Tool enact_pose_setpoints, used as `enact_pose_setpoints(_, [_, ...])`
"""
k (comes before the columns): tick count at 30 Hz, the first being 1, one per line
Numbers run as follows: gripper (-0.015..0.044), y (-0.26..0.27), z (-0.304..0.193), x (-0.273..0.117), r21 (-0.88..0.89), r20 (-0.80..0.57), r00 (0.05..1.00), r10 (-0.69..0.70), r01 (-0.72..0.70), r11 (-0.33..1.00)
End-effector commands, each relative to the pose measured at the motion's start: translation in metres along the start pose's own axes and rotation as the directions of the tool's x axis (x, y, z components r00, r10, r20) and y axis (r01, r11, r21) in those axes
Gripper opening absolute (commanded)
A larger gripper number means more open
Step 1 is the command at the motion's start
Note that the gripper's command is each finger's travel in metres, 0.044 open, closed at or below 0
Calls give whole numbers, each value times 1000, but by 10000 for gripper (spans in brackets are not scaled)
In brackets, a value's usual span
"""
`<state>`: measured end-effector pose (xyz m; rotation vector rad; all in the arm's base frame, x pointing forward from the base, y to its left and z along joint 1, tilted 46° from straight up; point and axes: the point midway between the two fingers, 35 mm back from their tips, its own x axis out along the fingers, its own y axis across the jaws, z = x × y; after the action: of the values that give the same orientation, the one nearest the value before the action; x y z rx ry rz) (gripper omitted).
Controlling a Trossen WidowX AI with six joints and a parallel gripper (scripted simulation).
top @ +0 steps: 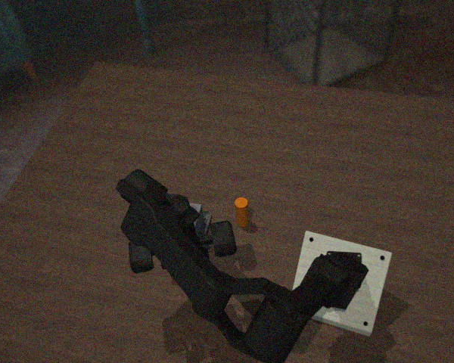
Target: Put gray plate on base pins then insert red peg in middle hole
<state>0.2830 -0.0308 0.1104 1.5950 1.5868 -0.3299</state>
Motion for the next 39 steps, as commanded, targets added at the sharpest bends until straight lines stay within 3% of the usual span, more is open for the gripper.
enact_pose_setpoints(1, [0, 2, 11, -1, -12, 6, 1000, -3, 3, 1000])
enact_pose_setpoints(39, [0, -2, 129, 1, -15, 6, 1000, -1, 1, 1000])
